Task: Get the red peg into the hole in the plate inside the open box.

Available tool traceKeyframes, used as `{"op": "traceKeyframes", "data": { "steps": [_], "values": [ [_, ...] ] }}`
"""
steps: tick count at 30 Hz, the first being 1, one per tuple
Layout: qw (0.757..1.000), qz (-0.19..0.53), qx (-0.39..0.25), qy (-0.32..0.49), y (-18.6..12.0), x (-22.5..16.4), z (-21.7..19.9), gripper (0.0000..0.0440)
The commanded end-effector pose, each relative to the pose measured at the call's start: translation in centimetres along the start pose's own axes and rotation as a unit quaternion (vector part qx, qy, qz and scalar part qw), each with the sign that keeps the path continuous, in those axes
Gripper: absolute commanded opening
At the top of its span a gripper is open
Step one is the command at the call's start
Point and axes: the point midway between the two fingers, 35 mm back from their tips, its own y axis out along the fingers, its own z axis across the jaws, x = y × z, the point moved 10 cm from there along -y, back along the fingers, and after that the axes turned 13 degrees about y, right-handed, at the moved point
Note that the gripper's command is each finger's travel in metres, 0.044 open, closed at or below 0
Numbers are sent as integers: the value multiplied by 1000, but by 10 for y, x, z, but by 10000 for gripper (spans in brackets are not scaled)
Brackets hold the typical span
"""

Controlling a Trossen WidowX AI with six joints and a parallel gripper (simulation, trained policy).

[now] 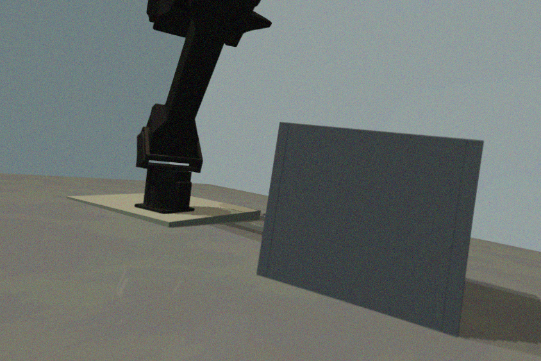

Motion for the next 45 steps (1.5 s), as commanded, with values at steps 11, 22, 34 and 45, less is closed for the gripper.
{"op": "traceKeyframes", "data": {
  "steps": [11, 22, 34, 45],
  "values": [
    [986, 64, -49, -148, 25, 1, -19, 440],
    [938, 101, -65, -327, 56, -3, -34, 440],
    [853, 92, -43, -513, 92, -11, -36, 440],
    [755, 36, 7, -655, 124, -21, -22, 440]
  ]
}}
